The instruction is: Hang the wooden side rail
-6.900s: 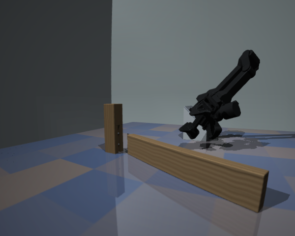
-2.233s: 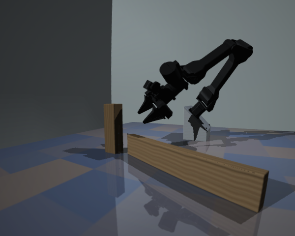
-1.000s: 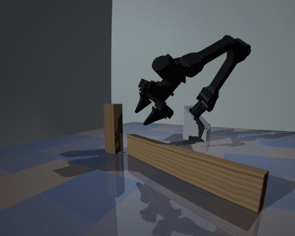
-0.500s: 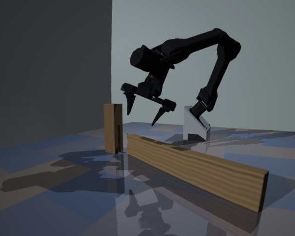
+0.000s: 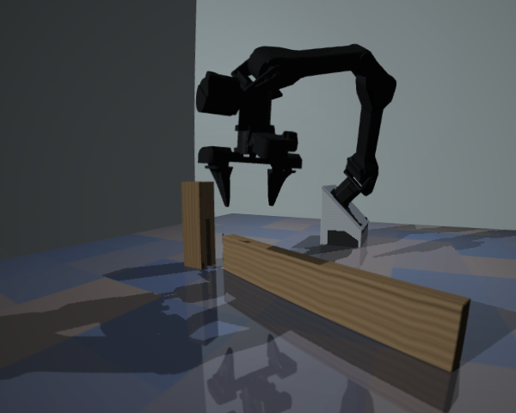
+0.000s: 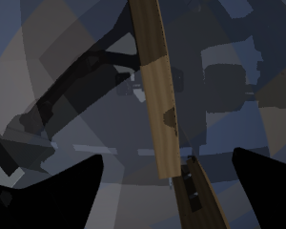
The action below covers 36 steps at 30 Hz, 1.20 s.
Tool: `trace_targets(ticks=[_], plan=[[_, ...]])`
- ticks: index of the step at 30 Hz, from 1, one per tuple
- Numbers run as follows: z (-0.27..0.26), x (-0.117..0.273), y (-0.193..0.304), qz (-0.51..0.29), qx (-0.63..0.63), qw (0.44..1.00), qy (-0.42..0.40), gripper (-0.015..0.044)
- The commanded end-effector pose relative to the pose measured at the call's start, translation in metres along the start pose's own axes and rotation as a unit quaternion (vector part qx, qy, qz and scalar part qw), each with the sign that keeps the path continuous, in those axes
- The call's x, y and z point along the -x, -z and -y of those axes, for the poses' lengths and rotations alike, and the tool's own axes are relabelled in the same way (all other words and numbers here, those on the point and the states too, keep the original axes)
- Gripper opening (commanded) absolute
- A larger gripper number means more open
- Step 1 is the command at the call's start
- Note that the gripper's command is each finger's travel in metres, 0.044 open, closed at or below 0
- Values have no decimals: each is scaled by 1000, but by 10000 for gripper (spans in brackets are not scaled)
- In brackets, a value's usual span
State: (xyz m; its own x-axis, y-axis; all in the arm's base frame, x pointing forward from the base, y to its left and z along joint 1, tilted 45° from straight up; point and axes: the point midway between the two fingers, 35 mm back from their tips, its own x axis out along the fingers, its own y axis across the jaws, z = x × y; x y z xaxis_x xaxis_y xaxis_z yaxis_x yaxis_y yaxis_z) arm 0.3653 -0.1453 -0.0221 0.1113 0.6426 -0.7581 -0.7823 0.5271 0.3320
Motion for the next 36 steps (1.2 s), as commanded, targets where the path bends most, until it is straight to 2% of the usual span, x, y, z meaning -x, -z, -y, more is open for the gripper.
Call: trace_targets(ticks=[1, 6, 10, 17, 36], plan=[[3, 2, -1, 26, 56, 998, -16, 440], [3, 0, -1, 26, 56, 998, -16, 440], [2, -31, -3, 26, 56, 998, -17, 440], [1, -47, -4, 27, 56, 998, -17, 440], [2, -74, -6, 27, 55, 998, -17, 440]])
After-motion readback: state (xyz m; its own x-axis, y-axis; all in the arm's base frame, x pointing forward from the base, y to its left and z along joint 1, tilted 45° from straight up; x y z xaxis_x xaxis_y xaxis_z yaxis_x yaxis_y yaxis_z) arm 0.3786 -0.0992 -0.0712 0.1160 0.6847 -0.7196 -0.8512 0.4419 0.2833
